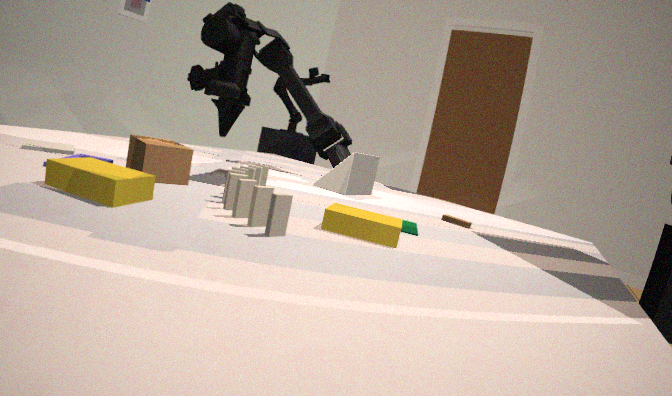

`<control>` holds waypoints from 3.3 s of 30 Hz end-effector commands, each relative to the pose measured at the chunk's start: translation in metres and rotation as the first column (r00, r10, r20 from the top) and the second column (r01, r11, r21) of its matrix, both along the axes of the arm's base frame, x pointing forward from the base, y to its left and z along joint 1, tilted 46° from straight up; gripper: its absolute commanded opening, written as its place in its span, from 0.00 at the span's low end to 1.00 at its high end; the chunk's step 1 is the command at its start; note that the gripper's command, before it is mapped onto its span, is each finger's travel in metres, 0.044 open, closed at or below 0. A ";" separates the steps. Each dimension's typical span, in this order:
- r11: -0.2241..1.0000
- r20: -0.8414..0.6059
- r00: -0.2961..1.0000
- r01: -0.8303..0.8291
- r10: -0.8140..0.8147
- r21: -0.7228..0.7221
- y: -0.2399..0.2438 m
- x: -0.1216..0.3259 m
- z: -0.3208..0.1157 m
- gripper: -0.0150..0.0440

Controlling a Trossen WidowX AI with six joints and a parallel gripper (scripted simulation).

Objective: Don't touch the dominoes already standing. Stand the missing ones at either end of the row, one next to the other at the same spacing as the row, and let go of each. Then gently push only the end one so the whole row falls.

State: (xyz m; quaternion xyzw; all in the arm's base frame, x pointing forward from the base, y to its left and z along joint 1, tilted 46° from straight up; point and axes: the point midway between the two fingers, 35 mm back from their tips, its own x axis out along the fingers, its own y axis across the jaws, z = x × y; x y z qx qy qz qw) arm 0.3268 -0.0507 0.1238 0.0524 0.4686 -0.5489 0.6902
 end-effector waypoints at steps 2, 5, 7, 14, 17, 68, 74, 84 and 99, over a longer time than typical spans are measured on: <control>0.999 0.052 0.998 0.046 -0.046 -0.008 -0.004 -0.003 0.001 0.25; 0.999 0.052 0.998 0.046 -0.046 -0.008 -0.004 -0.003 0.001 0.25; 0.999 0.052 0.998 0.046 -0.046 -0.008 -0.004 -0.003 0.001 0.25; 0.999 0.052 0.998 0.046 -0.046 -0.008 -0.004 -0.003 0.001 0.25; 0.999 0.052 0.998 0.046 -0.046 -0.008 -0.004 -0.003 0.001 0.25; 0.999 0.053 0.998 0.046 -0.046 -0.011 -0.070 -0.016 -0.045 0.25; 0.999 0.052 0.998 0.046 -0.046 -0.011 -0.073 -0.024 -0.041 0.25; 0.999 0.057 0.997 0.052 -0.051 -0.006 -0.068 -0.030 -0.030 0.25; 0.994 0.110 0.989 0.106 -0.104 -0.008 -0.027 -0.053 0.026 0.34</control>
